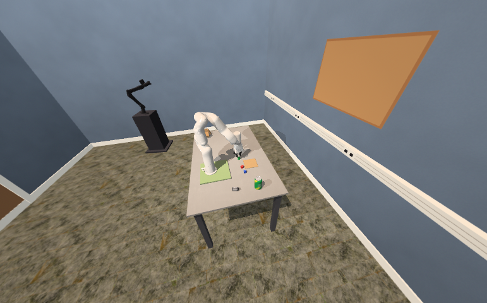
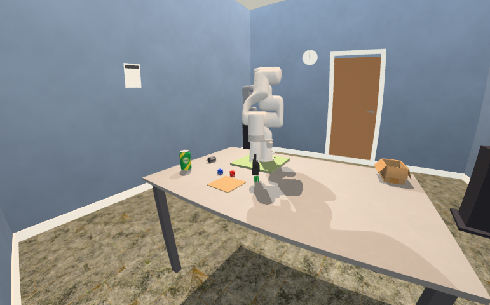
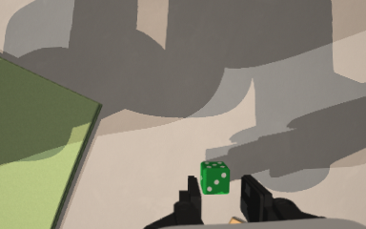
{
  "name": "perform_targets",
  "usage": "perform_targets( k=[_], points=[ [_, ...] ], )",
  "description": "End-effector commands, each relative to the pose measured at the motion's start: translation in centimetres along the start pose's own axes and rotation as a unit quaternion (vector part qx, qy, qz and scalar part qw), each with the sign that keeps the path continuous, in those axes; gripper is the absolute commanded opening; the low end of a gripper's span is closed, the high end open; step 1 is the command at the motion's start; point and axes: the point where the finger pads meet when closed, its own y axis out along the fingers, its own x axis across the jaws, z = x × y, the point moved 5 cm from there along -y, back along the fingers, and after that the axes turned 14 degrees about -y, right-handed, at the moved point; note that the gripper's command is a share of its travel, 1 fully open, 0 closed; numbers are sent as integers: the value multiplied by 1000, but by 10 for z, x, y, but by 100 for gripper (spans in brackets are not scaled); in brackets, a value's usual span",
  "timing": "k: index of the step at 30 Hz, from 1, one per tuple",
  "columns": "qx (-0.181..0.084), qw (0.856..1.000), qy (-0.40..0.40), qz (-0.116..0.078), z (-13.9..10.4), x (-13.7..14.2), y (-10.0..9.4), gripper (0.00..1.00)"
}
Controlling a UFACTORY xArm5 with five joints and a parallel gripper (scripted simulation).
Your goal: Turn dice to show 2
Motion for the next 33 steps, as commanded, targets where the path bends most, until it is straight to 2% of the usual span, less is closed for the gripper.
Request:
perform_targets(
  k=[1,33],
  points=[
    [-1,1000,0,-2,0,1,5,42],
    [-1,1000,0,-2,0,1,10,42]
  ],
)
